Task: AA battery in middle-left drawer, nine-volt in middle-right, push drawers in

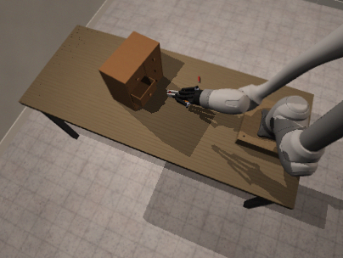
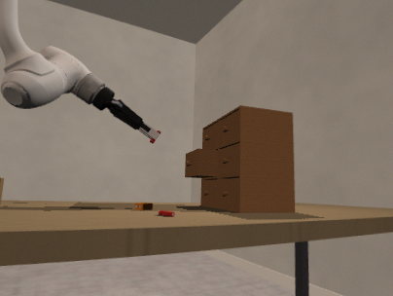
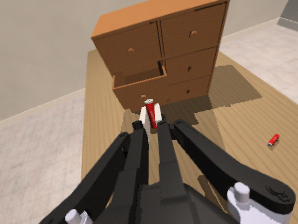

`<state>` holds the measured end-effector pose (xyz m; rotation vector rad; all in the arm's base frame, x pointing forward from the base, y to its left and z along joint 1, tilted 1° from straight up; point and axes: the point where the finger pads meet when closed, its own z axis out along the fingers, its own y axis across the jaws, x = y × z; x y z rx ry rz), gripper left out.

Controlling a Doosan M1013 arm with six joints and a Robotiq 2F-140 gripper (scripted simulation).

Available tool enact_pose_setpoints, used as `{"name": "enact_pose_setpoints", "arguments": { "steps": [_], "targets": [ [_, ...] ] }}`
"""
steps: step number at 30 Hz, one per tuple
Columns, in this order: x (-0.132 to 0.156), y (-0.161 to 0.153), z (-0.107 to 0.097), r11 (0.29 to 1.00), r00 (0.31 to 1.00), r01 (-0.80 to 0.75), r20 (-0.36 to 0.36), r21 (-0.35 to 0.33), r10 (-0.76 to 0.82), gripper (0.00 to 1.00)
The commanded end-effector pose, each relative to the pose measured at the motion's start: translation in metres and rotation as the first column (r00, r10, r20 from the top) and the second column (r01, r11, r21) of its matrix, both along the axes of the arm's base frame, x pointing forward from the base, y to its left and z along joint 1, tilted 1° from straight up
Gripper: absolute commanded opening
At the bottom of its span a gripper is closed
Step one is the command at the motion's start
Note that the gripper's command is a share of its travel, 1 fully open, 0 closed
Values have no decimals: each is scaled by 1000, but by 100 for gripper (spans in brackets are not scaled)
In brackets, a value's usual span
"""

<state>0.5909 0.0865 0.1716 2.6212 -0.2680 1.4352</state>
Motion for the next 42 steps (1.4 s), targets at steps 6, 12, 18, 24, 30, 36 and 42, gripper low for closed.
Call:
{"name": "enact_pose_setpoints", "arguments": {
  "steps": [6, 12, 18, 24, 30, 36, 42],
  "targets": [
    [-3, -3, -4, 1000, 986, -8, 167, -24, 12, 6],
    [-4, -3, -5, 999, 981, -8, 195, -31, 14, 6],
    [-4, -3, -5, 999, 978, -8, 206, -33, 15, 6],
    [-4, -3, -5, 999, 978, -8, 207, -33, 15, 6],
    [-3, -3, -5, 999, 978, -8, 207, -33, 15, 6],
    [0, -4, -5, 999, 978, -8, 207, -33, 15, 6],
    [5, -5, -5, 999, 978, -8, 207, -33, 15, 6]
  ]
}}
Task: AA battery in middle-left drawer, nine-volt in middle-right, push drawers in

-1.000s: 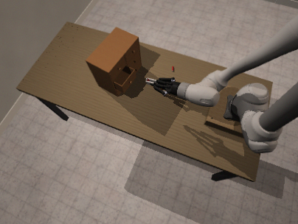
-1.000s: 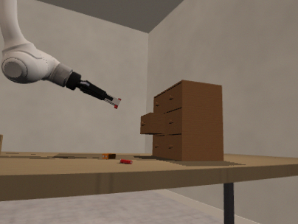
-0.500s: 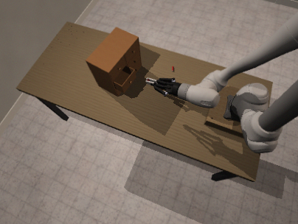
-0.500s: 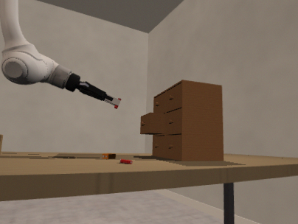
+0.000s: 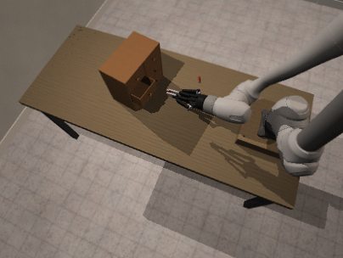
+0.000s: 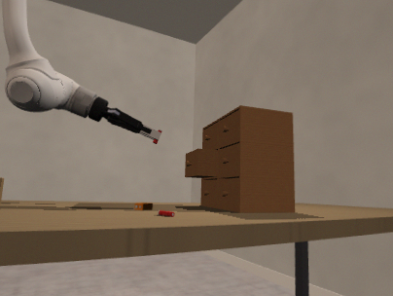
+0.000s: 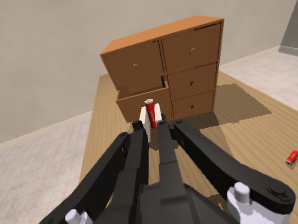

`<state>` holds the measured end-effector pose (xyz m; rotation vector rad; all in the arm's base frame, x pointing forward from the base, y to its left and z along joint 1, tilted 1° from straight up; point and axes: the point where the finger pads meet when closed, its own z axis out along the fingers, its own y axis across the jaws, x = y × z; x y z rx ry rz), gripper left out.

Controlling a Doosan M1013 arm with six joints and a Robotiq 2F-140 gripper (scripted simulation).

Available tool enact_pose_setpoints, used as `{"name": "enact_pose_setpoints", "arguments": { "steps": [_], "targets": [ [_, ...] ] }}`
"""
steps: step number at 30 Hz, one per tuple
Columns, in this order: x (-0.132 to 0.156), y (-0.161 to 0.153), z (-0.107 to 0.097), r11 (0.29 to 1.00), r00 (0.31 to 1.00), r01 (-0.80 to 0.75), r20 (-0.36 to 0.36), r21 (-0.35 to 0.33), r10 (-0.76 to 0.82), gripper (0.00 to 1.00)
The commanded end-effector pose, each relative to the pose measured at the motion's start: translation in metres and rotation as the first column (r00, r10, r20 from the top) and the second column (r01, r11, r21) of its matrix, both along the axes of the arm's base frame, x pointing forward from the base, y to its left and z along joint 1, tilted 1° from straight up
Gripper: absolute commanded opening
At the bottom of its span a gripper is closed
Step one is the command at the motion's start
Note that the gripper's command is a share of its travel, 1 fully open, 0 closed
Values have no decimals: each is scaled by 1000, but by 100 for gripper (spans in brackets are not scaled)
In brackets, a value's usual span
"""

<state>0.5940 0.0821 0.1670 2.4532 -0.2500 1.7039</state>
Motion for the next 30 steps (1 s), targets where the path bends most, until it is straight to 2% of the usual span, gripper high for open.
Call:
{"name": "enact_pose_setpoints", "arguments": {
  "steps": [1, 16, 30],
  "targets": [
    [3, -1, 0, 1000, 1000, 0, 0, 0, 0, 6],
    [34, -8, 0, 1000, 1000, 0, 0, 0, 0, 6],
    [90, -20, 0, 1000, 1000, 0, 0, 0, 0, 6]
  ]
}}
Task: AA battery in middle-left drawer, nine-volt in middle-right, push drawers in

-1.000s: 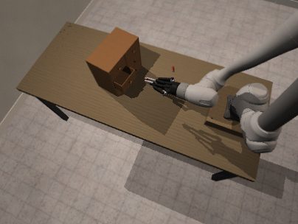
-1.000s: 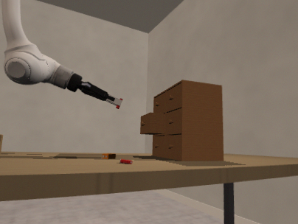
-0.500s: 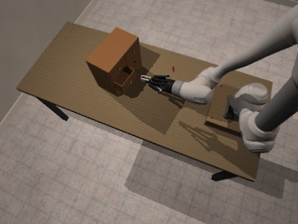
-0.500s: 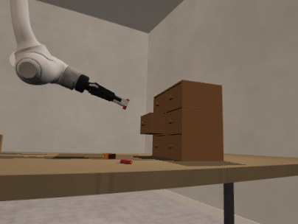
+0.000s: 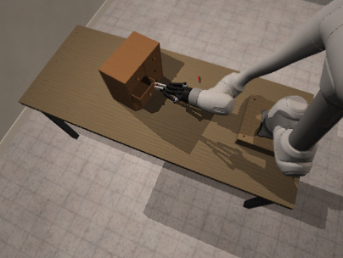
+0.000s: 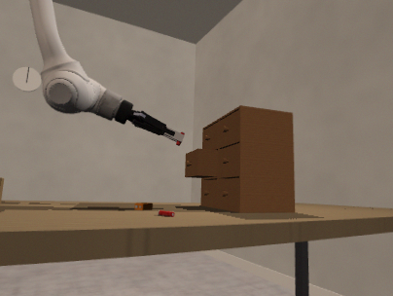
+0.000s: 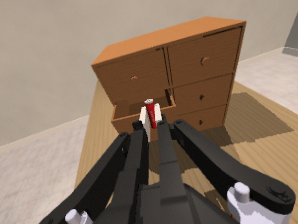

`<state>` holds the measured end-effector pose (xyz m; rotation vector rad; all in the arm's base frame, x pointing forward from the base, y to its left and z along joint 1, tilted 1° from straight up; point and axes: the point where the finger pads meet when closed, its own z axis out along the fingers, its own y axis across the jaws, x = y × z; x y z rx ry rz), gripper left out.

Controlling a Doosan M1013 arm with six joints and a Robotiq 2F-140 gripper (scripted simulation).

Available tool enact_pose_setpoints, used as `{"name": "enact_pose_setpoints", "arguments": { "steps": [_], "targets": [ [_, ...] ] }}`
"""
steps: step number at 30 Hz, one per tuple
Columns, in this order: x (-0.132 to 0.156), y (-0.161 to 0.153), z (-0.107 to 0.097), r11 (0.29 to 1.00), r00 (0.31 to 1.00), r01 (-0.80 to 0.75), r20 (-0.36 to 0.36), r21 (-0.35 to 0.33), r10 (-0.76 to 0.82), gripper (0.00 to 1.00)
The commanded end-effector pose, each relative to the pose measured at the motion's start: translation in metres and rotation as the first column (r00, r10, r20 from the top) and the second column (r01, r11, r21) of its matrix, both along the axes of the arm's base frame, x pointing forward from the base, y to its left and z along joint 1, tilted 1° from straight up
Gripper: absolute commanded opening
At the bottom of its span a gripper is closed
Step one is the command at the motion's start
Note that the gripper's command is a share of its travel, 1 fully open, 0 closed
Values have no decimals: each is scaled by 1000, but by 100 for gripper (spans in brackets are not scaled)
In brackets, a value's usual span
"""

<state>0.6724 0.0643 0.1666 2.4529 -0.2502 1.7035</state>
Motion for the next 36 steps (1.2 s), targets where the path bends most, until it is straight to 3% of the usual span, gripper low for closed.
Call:
{"name": "enact_pose_setpoints", "arguments": {
  "steps": [1, 18, 36],
  "targets": [
    [16, -3, 0, 1000, 1000, 0, 0, 0, 0, 6],
    [69, -15, 0, 1000, 1000, 0, 0, 0, 0, 6],
    [85, -19, 0, 1000, 1000, 0, 0, 0, 0, 6]
  ]
}}
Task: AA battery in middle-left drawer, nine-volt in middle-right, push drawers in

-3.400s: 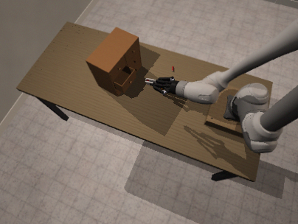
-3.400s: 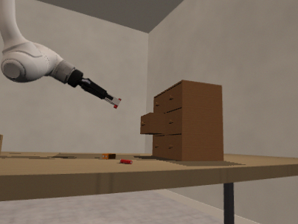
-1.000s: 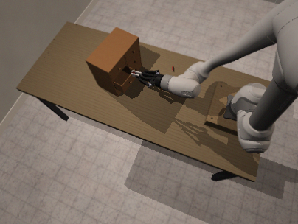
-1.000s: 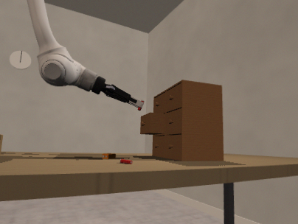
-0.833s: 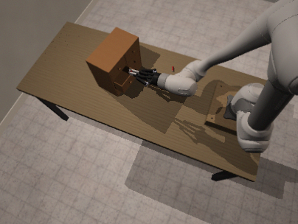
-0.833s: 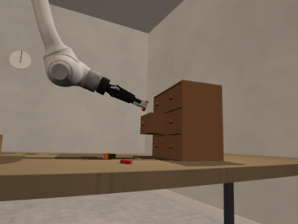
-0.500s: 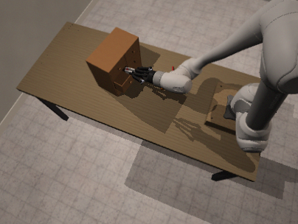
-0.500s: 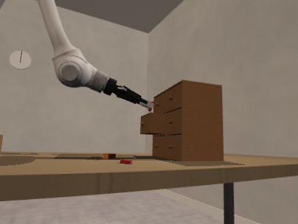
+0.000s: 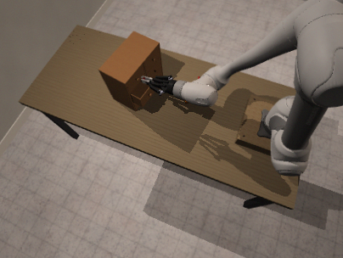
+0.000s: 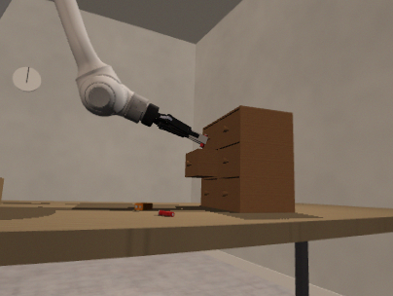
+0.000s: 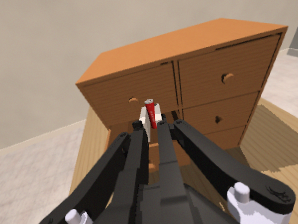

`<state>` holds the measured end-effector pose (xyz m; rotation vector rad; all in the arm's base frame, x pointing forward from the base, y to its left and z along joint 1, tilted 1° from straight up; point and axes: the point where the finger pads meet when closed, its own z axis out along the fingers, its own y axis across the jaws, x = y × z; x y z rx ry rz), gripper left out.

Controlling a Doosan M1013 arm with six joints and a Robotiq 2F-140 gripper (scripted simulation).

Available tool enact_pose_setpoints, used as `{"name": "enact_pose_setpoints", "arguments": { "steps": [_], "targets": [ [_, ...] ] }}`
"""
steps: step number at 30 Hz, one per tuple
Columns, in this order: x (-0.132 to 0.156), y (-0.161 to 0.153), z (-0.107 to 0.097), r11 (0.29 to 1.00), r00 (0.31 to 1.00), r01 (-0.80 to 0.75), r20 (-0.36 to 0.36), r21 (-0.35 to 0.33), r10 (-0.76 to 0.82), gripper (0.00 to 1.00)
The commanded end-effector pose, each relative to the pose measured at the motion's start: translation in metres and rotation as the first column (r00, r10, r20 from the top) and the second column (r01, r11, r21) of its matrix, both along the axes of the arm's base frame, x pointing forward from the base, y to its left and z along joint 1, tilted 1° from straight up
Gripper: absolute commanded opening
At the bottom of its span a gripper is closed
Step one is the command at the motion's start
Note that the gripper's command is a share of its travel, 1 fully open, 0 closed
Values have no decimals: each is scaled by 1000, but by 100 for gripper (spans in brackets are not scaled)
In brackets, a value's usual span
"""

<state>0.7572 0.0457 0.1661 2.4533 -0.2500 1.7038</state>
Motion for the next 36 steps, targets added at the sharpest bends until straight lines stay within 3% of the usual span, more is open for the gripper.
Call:
{"name": "enact_pose_setpoints", "arguments": {
  "steps": [1, 24, 36],
  "targets": [
    [0, 0, 0, 1000, 1000, 0, 0, 0, 0, 6],
    [0, 0, 0, 1000, 1000, 0, 0, 0, 0, 6],
    [0, 0, 0, 1000, 1000, 0, 0, 0, 0, 17]
  ]
}}
